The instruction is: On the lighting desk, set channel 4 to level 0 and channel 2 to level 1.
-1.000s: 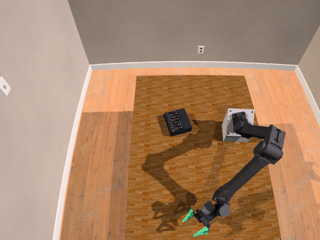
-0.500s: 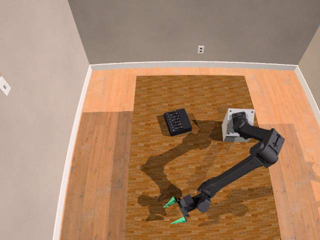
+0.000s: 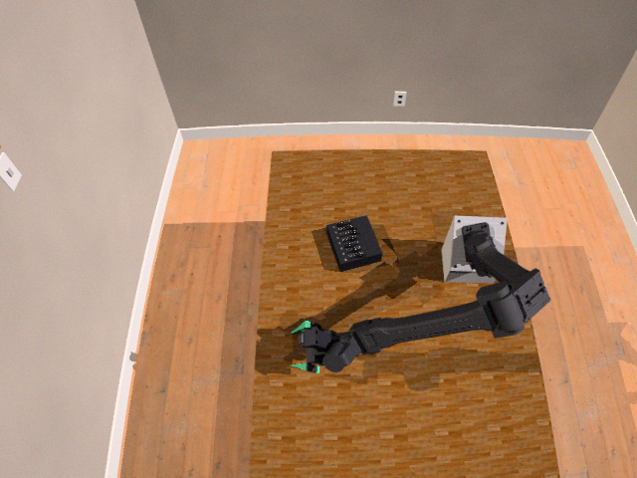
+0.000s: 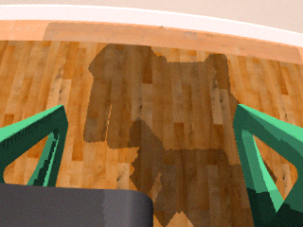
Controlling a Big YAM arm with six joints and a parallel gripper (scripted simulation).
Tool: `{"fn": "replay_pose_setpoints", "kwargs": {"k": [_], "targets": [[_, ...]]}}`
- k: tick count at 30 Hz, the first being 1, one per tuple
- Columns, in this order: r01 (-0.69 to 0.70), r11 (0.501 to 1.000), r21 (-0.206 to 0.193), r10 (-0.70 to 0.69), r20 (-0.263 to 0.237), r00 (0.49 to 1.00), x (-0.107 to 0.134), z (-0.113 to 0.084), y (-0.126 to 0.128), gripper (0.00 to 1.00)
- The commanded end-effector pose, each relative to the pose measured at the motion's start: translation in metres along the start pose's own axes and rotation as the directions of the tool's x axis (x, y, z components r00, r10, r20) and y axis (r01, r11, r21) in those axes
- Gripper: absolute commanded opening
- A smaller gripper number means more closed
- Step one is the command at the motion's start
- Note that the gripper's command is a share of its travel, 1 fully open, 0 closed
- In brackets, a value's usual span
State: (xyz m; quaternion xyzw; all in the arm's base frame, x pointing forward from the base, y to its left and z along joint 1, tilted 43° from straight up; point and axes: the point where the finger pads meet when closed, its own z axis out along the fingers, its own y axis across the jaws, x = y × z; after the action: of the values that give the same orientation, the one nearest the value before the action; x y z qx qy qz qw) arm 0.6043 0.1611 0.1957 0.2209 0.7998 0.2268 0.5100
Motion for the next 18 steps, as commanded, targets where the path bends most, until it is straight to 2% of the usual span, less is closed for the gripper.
{"fn": "replay_pose_setpoints", "kwargs": {"k": [1,2,3,4,5,6,7,8,9,10,11,13,14,15,17,18], "targets": [[-0.048,0.994,0.101,0.055,-0.075,0.996,-0.016,0.023,-0.046,1.0],[-0.077,0.982,0.172,0.101,-0.134,0.986,-0.014,0.025,-0.086,1.0],[-0.077,0.982,0.172,0.101,-0.134,0.986,-0.014,0.025,-0.086,1.0],[-0.11,0.964,0.243,0.158,-0.188,0.969,-0.011,0.024,-0.122,1.0],[-0.11,0.964,0.243,0.158,-0.188,0.969,-0.012,0.025,-0.125,1.0],[-0.147,0.938,0.313,0.227,-0.235,0.945,-0.008,0.02,-0.16,1.0],[-0.147,0.938,0.313,0.227,-0.235,0.945,-0.009,0.02,-0.163,1.0],[-0.187,0.905,0.381,0.303,-0.273,0.913,-0.006,0.013,-0.199,1.0],[-0.187,0.905,0.381,0.303,-0.273,0.913,-0.006,0.013,-0.199,1.0],[-0.228,0.865,0.447,0.386,-0.302,0.872,-0.002,0.003,-0.232,1.0],[-0.228,0.865,0.447,0.386,-0.302,0.872,-0.002,0.003,-0.232,1.0],[-0.311,0.764,0.565,0.553,-0.327,0.766,0.007,-0.024,-0.289,1.0],[-0.311,0.764,0.565,0.553,-0.327,0.766,0.007,-0.024,-0.289,1.0],[-0.35,0.705,0.617,0.633,-0.325,0.703,0.011,-0.039,-0.312,1.0],[-0.35,0.705,0.617,0.633,-0.325,0.703,0.011,-0.039,-0.312,1.0],[-0.386,0.642,0.663,0.706,-0.315,0.634,0.016,-0.054,-0.333,1.0]]}}
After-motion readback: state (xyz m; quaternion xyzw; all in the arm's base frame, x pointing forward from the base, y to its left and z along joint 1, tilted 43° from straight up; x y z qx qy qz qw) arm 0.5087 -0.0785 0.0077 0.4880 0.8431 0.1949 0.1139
